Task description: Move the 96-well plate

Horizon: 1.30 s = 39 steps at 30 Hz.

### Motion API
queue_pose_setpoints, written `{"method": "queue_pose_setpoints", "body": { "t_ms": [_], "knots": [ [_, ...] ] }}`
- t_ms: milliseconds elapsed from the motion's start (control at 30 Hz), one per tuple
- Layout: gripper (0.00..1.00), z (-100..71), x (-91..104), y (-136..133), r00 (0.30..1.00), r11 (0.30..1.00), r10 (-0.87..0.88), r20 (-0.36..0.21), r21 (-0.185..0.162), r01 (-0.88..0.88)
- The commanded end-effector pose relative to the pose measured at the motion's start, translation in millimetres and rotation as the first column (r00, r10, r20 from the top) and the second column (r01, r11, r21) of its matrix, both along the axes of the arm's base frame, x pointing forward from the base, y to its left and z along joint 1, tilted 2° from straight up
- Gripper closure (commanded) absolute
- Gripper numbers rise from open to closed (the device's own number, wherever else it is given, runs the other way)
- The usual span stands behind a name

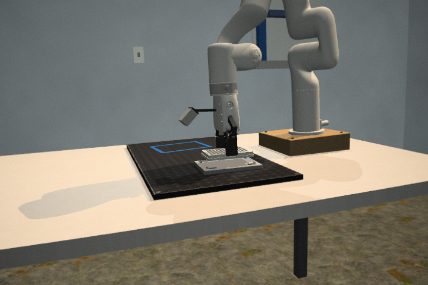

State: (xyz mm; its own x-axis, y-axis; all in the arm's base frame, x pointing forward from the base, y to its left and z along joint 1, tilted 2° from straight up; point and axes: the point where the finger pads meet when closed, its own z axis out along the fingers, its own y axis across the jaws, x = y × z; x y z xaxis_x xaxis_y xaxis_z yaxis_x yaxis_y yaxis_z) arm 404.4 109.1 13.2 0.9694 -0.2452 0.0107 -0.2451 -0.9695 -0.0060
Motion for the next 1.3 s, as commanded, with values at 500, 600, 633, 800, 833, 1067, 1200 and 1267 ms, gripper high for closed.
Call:
{"method": "queue_pose_setpoints", "body": {
  "t_ms": [500,600,633,800,833,1067,1200,1267],
  "knots": [
    [1.00,18.3,0.8,0.7,1.000,1.000,0.000,0.003,0.001,0.000],
    [1.00,23.3,0.7,0.8,1.000,1.000,0.000,0.003,0.001,0.000],
    [1.00,25.0,0.7,0.8,1.000,1.000,0.000,0.003,0.001,0.000],
    [1.00,30.0,0.6,0.9,1.000,1.000,0.000,0.003,0.001,0.000],
    [1.00,31.7,0.6,0.9,1.000,1.000,0.000,0.003,0.001,0.000],
    [1.00,43.4,0.3,1.2,1.000,1.000,0.000,0.003,0.001,0.000],
    [1.00,50.0,0.2,1.3,1.000,1.000,0.000,0.003,0.001,0.000],
    [1.00,53.4,0.1,1.4,1.000,1.000,0.000,0.003,0.001,0.000]
  ]
}}
